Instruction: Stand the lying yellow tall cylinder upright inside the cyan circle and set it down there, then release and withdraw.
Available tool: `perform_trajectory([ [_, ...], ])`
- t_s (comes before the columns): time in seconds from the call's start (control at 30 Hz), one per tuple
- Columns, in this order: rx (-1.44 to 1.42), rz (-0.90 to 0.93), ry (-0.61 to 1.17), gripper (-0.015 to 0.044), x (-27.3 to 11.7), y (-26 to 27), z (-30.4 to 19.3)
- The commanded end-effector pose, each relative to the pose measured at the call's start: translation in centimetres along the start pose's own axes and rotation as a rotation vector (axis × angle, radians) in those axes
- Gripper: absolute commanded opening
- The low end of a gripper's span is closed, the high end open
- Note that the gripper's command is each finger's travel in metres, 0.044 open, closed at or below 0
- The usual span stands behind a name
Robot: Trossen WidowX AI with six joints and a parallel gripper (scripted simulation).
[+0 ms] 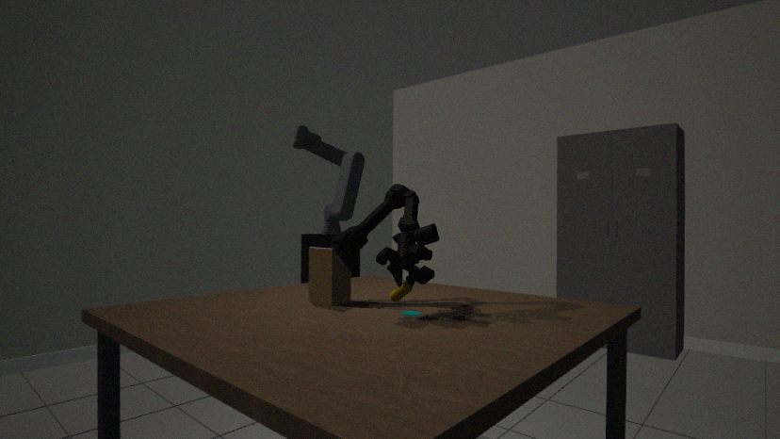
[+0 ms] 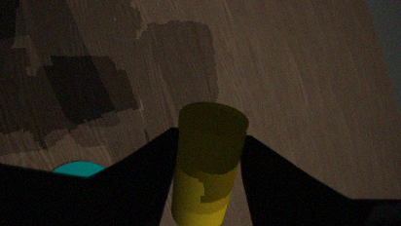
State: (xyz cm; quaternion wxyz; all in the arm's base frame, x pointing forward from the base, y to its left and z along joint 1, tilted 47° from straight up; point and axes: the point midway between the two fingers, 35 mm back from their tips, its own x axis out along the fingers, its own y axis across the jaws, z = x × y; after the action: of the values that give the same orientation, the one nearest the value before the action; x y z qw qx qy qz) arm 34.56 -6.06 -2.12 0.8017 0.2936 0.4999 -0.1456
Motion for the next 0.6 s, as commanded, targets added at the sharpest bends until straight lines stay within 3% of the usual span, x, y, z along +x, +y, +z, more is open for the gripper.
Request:
perform_trajectory([
  [0.0,0.007,-0.008,-0.028,0.0105,-0.14,-0.05,0.02],
  [0.57,0.03,-0.015,-0.138,0.0105,-0.37,0.21,0.1],
])
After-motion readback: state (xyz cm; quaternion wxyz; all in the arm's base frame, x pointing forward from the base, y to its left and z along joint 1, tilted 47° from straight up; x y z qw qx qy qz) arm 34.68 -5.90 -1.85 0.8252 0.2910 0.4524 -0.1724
